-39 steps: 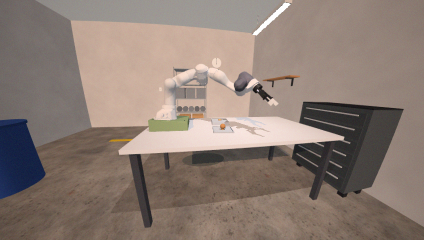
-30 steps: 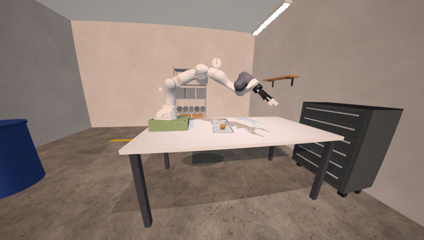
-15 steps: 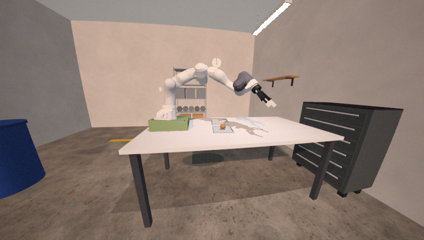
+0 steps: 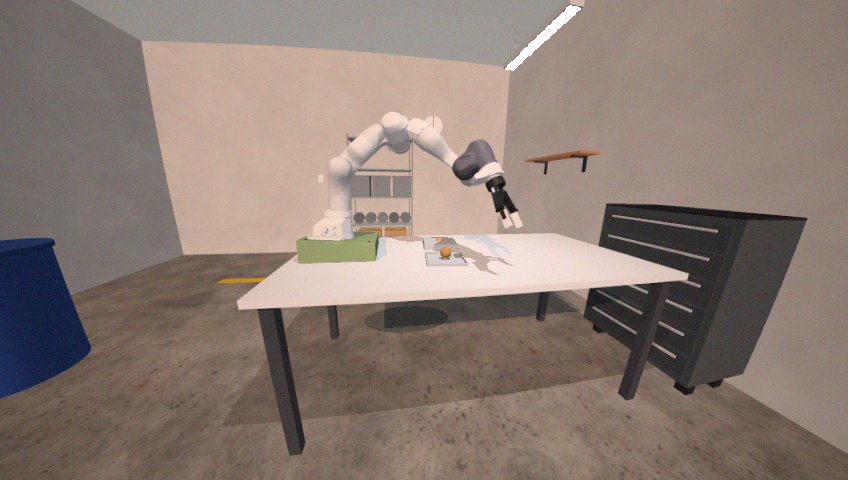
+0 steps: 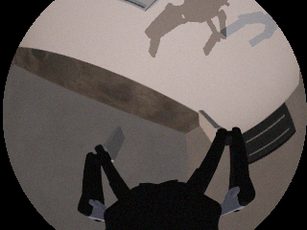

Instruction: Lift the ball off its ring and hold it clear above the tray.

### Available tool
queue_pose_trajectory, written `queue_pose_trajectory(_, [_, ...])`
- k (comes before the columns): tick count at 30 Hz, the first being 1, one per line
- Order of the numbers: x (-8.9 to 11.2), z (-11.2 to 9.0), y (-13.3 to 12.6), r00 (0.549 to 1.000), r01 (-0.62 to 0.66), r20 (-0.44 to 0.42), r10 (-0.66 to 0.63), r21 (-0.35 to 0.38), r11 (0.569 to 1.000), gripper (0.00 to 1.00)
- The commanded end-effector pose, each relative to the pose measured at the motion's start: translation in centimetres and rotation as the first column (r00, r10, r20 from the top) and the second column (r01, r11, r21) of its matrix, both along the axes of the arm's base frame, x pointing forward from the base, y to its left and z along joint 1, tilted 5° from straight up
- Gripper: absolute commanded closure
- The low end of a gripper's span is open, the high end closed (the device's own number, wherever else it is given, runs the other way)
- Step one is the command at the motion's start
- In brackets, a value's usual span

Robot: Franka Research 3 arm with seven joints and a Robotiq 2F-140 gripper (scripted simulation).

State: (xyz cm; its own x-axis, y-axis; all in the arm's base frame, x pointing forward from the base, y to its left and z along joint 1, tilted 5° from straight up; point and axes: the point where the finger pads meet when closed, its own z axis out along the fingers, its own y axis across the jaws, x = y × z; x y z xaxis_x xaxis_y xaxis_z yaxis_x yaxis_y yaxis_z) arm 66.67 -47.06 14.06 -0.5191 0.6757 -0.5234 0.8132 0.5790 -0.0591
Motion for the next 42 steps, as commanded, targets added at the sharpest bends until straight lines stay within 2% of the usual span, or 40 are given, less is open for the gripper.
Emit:
queue_pose_trajectory(1, [-1.9, -1.2, 1.7, 0.986, -0.138, -0.087, 0.14, 0.031, 0.99, 0.0])
queue_pose_trajectory(10, [-5.5, -3.6, 6.7, 0.95, -0.25, -0.154, 0.271, 0.14, 0.958, 0.0])
queue_pose_trajectory(12, [-5.5, -3.6, 6.7, 0.95, -0.25, -0.154, 0.271, 0.14, 0.958, 0.0])
queue_pose_trajectory(13, [-6.5, -4.1, 8.3, 0.935, -0.284, -0.168, 0.312, 0.172, 0.943, 0.0])
queue_pose_trajectory(20, [-9.0, -5.4, 12.7, 0.884, -0.375, -0.193, 0.426, 0.252, 0.892, 0.0])
queue_pose_trajectory(27, [-11.7, -6.3, 17.2, 0.816, -0.464, -0.203, 0.541, 0.325, 0.824, 0.0])
queue_pose_trajectory(29, [-11.7, -6.3, 17.2, 0.816, -0.464, -0.203, 0.541, 0.325, 0.824, 0.0])
queue_pose_trajectory(30, [-12.7, -6.6, 18.9, 0.787, -0.497, -0.204, 0.583, 0.351, 0.794, 0.0])
queue_pose_trajectory(42, [-17.2, -7.4, 26.0, 0.638, -0.622, -0.188, 0.747, 0.447, 0.643, 0.0])
